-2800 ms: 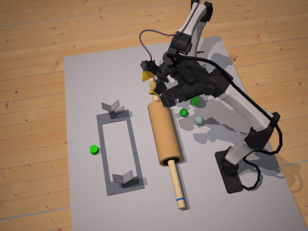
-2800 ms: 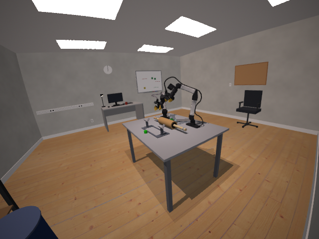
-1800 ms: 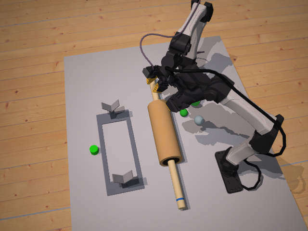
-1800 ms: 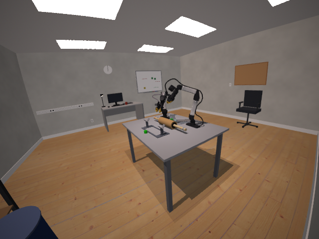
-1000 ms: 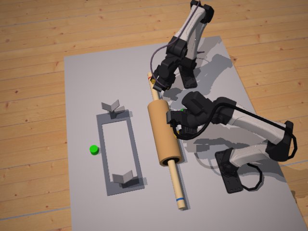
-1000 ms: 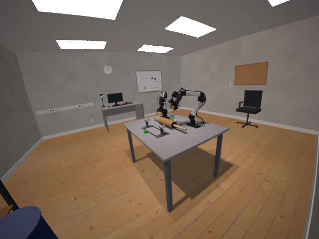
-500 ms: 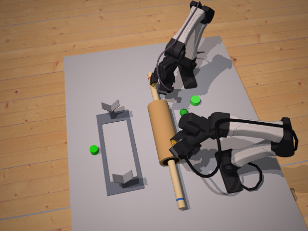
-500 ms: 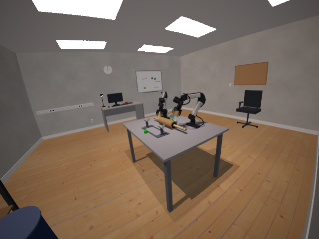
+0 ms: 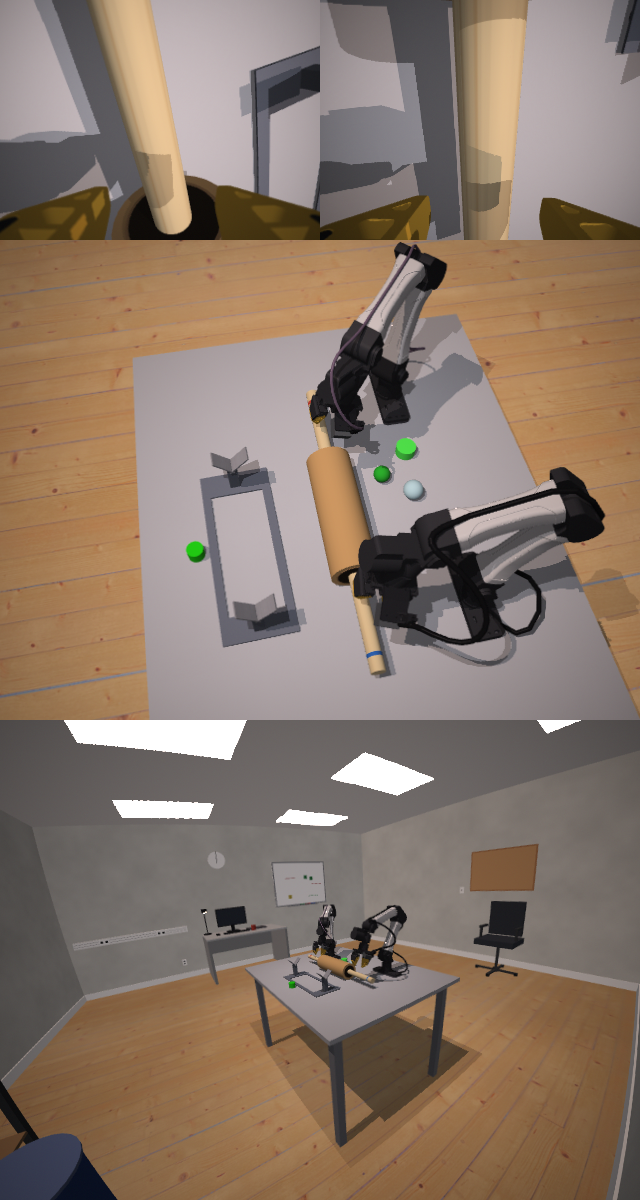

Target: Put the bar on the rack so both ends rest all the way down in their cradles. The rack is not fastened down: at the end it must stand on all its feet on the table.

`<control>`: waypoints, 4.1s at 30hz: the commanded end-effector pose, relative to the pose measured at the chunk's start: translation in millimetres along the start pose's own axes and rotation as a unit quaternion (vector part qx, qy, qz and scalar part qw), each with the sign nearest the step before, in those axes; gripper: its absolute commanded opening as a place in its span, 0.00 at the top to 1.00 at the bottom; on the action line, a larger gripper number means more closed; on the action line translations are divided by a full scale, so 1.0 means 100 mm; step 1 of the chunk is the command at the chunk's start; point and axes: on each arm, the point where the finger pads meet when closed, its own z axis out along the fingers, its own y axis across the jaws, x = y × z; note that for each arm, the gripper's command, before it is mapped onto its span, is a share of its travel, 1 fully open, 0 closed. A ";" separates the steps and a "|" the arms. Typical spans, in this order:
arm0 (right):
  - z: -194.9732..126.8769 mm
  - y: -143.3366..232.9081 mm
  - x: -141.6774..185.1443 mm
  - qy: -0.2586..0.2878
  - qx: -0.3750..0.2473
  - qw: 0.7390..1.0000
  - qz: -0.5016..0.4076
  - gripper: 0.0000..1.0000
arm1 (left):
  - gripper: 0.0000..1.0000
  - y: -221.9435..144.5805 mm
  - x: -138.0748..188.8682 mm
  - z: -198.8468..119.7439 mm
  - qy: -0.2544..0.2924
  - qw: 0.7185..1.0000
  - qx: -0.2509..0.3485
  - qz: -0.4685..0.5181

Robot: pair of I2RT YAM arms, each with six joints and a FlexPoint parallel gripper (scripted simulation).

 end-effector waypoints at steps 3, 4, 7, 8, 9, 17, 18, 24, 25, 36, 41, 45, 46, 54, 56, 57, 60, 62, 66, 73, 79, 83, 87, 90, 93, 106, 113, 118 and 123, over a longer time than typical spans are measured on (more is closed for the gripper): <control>0.05 0.01 0.02 0.001 -0.003 1.000 -0.005 0.46 | 0.46 0.00 -0.08 0.14 0.011 0.996 0.000 -0.083; 0.05 0.01 0.02 0.001 -0.003 1.000 -0.005 0.46 | 0.46 0.02 -0.10 0.16 0.011 0.996 -0.004 -0.091; 0.05 0.01 0.02 0.001 -0.003 1.000 -0.005 0.46 | 0.46 0.06 -0.14 0.20 0.009 0.995 -0.013 -0.099; 0.05 0.01 0.02 0.001 -0.003 1.000 -0.005 0.46 | 0.46 0.11 -0.15 0.20 0.005 0.995 -0.022 -0.097; 0.05 0.01 0.02 0.001 -0.003 1.000 -0.005 0.46 | 0.46 0.11 -0.15 0.20 0.004 0.995 -0.022 -0.096; 0.13 -0.01 -0.02 -0.005 -0.002 1.000 -0.007 0.46 | 0.46 0.06 -0.14 0.28 0.008 0.995 -0.015 -0.098; 0.13 -0.01 -0.02 -0.005 -0.002 1.000 -0.007 0.46 | 0.46 0.06 -0.14 0.28 0.008 0.995 -0.015 -0.098; 0.21 -0.01 -0.03 -0.005 -0.002 1.000 -0.007 0.46 | 0.46 0.05 -0.15 0.37 0.004 0.995 -0.016 -0.096; 0.23 -0.01 -0.03 -0.005 -0.002 1.000 -0.007 0.46 | 0.46 0.05 -0.15 0.38 0.004 0.995 -0.016 -0.096; 0.36 -0.01 -0.02 -0.005 -0.002 1.000 -0.007 0.46 | 0.46 0.06 -0.14 0.51 0.005 0.995 -0.016 -0.094; 0.44 -0.01 -0.02 -0.005 -0.002 1.000 -0.007 0.46 | 0.46 0.06 -0.13 0.59 0.005 0.995 -0.016 -0.094; 0.45 -0.02 -0.01 -0.002 0.000 1.000 -0.007 0.46 | 0.50 0.06 -0.13 0.60 0.005 0.995 -0.016 -0.094; 0.45 -0.02 -0.01 -0.002 0.000 1.000 -0.007 0.46 | 0.50 0.04 -0.14 0.59 0.005 0.995 -0.013 -0.094; 0.45 -0.02 -0.01 -0.002 0.000 1.000 -0.007 0.50 | 0.59 0.08 -0.14 0.56 0.006 0.995 -0.013 -0.094; 0.45 -0.02 -0.01 -0.002 0.000 1.000 -0.007 0.50 | 0.63 0.08 -0.14 0.56 0.006 0.995 -0.013 -0.094; 0.45 -0.02 -0.01 -0.002 0.000 1.000 -0.007 0.54 | 0.63 0.08 -0.14 0.56 0.006 0.995 -0.013 -0.094; 0.40 -0.05 -0.04 -0.006 0.005 1.000 -0.005 0.59 | 0.67 0.05 -0.14 0.56 0.005 0.996 -0.007 -0.093; 0.40 -0.05 -0.04 -0.006 0.005 1.000 -0.005 0.59 | 0.70 0.06 -0.14 0.56 0.006 0.996 -0.009 -0.093; 0.40 -0.05 -0.04 -0.006 0.005 1.000 -0.005 0.67 | 0.75 0.10 -0.13 0.56 0.007 0.996 -0.015 -0.092; 0.42 -0.04 -0.04 -0.001 0.002 1.000 -0.004 0.71 | 0.79 0.11 -0.13 0.56 0.007 0.996 -0.016 -0.092; 0.42 -0.04 -0.04 -0.002 0.002 1.000 -0.004 1.00 | 0.79 0.05 -0.16 0.55 0.003 0.996 -0.011 -0.094; 0.40 -0.05 -0.05 -0.006 0.005 1.000 -0.005 0.78 | 0.79 0.05 -0.16 0.55 0.003 0.996 -0.011 -0.094; 0.40 -0.05 -0.05 -0.006 0.005 1.000 -0.005 0.78 | 0.79 0.05 -0.16 0.55 0.003 0.996 -0.011 -0.094; 0.39 -0.05 -0.05 -0.006 0.006 1.000 -0.005 0.78 | 0.79 0.05 -0.16 0.54 0.003 0.996 -0.009 -0.094; 0.38 -0.05 -0.05 -0.006 0.008 1.000 -0.005 0.78 | 0.79 0.05 -0.16 0.53 0.003 0.996 -0.008 -0.094; 0.32 -0.06 -0.05 -0.006 0.020 1.000 -0.004 0.78 | 0.79 0.03 -0.16 0.47 0.002 0.996 0.004 -0.093; 0.22 -0.12 -0.05 -0.006 0.031 1.000 -0.002 0.78 | 0.79 -0.04 -0.18 0.38 0.002 0.996 0.015 -0.092; 0.13 -0.19 -0.06 -0.006 0.038 0.999 -0.001 0.78 | 0.79 -0.12 -0.20 0.30 0.001 0.996 0.022 -0.091; 0.07 -0.25 -0.07 -0.007 0.042 0.999 -0.001 0.78 | 0.79 -0.19 -0.22 0.24 0.001 0.996 0.027 -0.091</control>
